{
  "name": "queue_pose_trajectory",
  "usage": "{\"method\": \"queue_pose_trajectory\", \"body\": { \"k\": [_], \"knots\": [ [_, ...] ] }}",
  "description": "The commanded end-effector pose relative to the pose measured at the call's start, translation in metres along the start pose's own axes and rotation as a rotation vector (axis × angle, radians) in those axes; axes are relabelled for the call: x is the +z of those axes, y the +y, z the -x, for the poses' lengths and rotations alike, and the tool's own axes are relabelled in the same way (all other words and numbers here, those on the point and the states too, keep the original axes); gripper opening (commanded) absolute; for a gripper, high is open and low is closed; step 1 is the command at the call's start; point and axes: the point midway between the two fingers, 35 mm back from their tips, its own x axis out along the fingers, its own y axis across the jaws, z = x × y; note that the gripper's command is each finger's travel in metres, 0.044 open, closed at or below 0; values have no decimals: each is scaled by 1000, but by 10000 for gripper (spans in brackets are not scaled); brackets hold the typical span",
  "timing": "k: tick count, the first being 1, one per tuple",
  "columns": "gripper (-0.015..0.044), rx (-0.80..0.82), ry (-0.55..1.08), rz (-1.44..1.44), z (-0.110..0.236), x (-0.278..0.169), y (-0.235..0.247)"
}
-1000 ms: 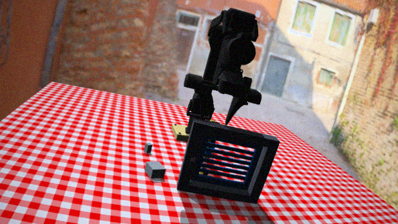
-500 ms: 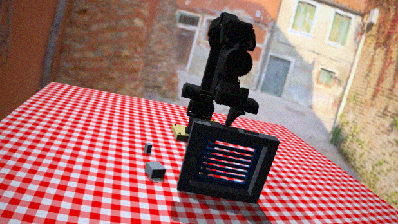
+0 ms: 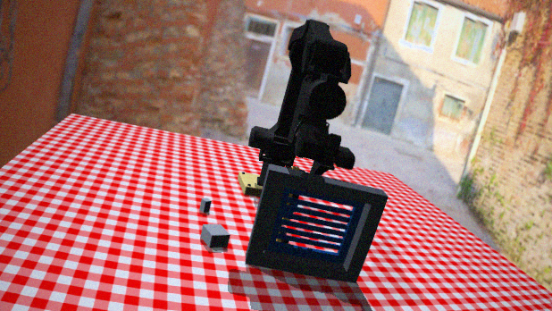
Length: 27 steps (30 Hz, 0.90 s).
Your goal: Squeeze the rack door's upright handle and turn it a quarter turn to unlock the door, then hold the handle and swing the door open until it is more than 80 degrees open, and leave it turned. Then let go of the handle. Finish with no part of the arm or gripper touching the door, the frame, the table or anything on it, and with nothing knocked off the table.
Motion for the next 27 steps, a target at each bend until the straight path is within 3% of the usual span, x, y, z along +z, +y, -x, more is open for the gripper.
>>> {"method": "queue_pose_trajectory", "body": {
  "k": [1,3,20,27],
  "knots": [
    [185,-5,2,-2,-2,-1,-1],
    [132,-5,2,-2,-2,-1,-1],
    [19,-5,2,-2,-2,-1,-1],
    [18,-5,1,-124,-2,-1,-1]
  ]
}}
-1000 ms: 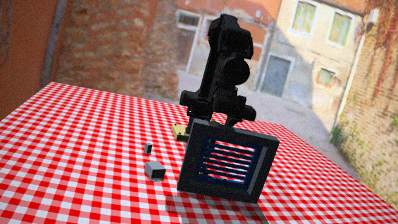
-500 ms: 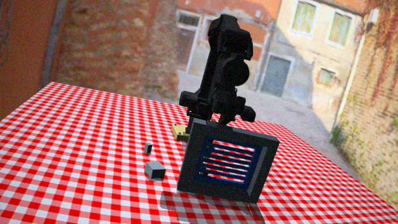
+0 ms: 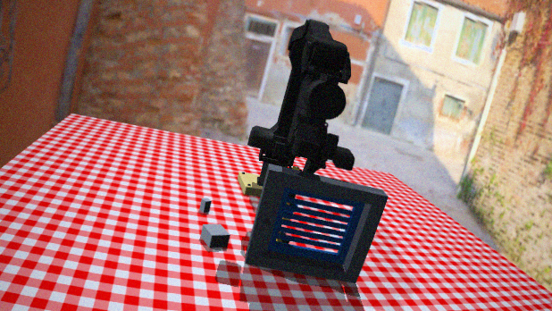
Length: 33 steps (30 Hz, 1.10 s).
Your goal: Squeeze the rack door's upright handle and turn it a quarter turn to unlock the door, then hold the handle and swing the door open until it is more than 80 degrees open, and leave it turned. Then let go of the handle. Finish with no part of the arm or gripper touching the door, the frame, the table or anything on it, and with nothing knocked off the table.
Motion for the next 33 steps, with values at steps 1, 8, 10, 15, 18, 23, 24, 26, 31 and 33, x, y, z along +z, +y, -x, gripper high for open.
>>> {"method": "queue_pose_trajectory", "body": {
  "k": [1,8,10,15,18,23,24,26,31,33],
  "knots": [
    [18,-1,1,-120,-1,0,0],
    [18,-1,1,-465,-1,0,0],
    [18,-1,1,-564,-1,0,0],
    [18,-1,1,-810,-1,0,0],
    [18,-1,1,-958,-1,0,0],
    [18,-1,1,-1205,-1,0,0],
    [18,-1,1,-1254,-1,0,0],
    [18,-1,0,-1353,-1,0,0],
    [18,-2,0,-1599,-1,0,0],
    [18,-2,0,-1697,-1,0,0]
  ]
}}
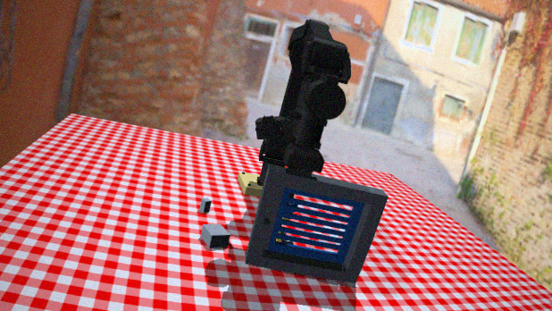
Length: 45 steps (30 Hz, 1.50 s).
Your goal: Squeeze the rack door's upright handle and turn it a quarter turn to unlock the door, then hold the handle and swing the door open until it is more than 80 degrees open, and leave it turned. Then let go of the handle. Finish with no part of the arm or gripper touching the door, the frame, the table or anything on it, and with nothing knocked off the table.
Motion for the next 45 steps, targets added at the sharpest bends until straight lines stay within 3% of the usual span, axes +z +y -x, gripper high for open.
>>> {"method": "queue_pose_trajectory", "body": {
  "k": [1,11,22,45],
  "knots": [
    [18,1,2,-178,0,0,0],
    [18,1,2,-300,0,0,0],
    [290,1,2,-300,0,0,0],
    [290,2,2,764,0,0,0]
  ]
}}
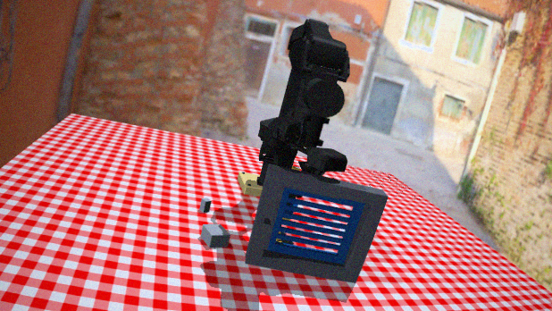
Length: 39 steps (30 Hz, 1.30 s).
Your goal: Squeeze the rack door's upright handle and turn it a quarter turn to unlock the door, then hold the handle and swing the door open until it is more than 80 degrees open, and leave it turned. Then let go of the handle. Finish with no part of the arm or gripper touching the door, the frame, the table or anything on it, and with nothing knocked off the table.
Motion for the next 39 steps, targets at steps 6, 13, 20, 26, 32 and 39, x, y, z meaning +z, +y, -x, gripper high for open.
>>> {"method": "queue_pose_trajectory", "body": {
  "k": [6,13,20,26,32,39],
  "knots": [
    [290,4,4,420,-2,-1,3],
    [290,4,3,767,-2,-1,3],
    [290,5,2,1114,-2,-1,3],
    [290,5,2,1411,-2,-1,3],
    [290,6,1,1708,-2,-1,3],
    [290,6,0,2055,-2,-1,3]
  ]
}}
